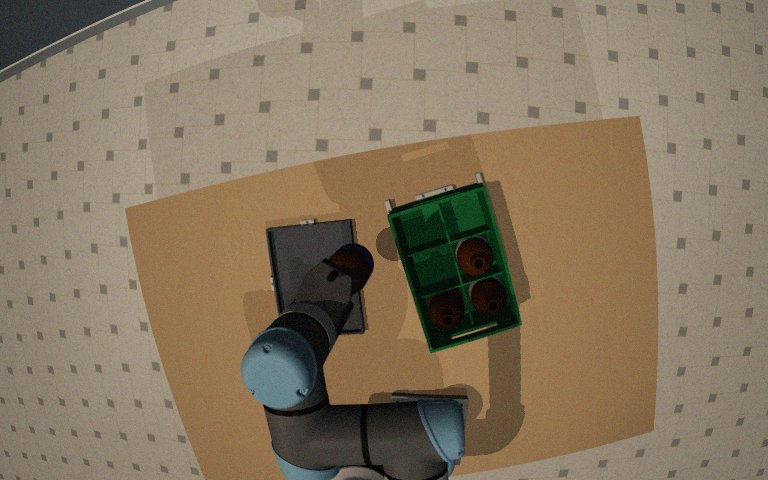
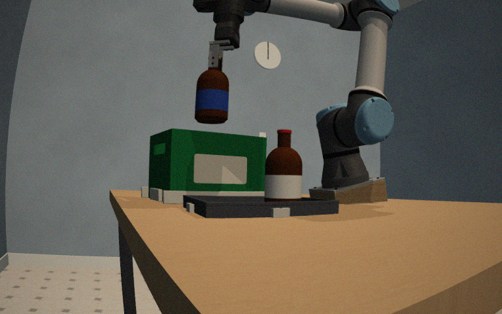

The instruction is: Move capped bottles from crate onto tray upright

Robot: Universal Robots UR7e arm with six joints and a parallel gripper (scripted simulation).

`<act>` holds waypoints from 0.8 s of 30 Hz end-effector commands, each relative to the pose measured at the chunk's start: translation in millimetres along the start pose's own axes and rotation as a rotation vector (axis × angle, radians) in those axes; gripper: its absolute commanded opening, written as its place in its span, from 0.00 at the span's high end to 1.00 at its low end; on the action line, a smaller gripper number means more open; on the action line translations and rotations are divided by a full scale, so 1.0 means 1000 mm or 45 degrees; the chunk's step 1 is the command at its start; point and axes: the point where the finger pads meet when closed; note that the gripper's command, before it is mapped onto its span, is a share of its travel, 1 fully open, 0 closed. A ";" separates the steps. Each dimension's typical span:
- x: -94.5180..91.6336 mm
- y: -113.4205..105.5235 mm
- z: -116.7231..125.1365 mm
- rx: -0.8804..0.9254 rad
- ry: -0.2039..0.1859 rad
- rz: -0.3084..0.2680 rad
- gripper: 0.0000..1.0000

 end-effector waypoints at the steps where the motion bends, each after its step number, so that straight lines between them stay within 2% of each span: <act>1: -0.001 -0.003 -0.008 0.000 0.000 0.002 1.00; 4: -0.001 -0.002 -0.007 0.000 0.001 0.002 1.00; 24: -0.001 -0.015 -0.037 0.000 0.001 0.002 1.00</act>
Point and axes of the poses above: the point where the finger pads meet when closed, its own x axis out along the fingers, its own z axis across the jaws, y = z × x, and after that the axes turned 15 degrees about -x, right-handed
